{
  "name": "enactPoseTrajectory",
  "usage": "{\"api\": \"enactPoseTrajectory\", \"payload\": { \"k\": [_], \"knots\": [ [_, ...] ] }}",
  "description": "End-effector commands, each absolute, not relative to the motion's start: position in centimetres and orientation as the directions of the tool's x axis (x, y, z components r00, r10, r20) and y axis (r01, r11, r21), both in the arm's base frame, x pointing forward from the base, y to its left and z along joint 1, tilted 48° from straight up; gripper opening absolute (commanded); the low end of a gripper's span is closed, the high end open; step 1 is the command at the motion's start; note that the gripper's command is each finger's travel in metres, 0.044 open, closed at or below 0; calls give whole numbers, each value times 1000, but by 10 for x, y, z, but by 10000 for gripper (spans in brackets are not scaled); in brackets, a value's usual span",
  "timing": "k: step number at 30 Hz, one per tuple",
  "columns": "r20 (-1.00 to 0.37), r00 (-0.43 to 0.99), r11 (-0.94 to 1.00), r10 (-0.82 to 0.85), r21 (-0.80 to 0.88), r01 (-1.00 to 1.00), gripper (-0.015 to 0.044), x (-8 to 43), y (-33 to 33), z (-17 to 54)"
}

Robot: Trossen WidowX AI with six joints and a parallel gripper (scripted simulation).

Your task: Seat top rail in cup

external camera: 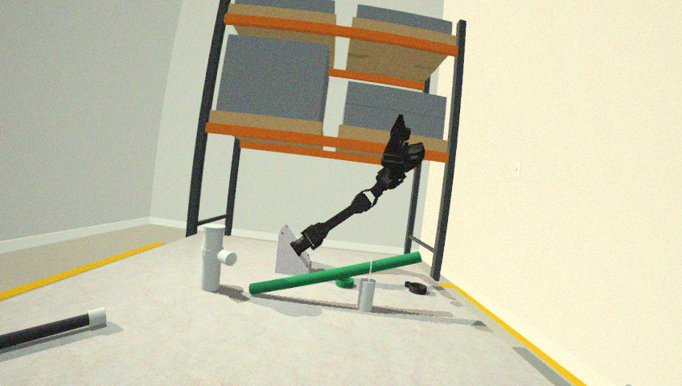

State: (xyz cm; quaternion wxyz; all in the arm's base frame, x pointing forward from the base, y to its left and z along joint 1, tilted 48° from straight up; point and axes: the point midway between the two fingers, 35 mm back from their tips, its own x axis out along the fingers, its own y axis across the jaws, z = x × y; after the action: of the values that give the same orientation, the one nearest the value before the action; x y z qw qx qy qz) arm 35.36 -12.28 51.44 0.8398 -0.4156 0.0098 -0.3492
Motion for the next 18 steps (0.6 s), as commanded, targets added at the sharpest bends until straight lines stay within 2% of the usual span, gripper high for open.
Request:
{"api": "enactPoseTrajectory", "payload": {
  "k": [1,5,11,18],
  "knots": [
    [270,758,412,-593,-707,574,426,354,-123,513],
    [172,808,450,-564,-756,475,440,373,-130,483],
    [-121,871,574,-476,-794,203,440,403,-148,395],
    [-519,802,748,-295,-648,-143,440,400,-164,277]
  ]
}}
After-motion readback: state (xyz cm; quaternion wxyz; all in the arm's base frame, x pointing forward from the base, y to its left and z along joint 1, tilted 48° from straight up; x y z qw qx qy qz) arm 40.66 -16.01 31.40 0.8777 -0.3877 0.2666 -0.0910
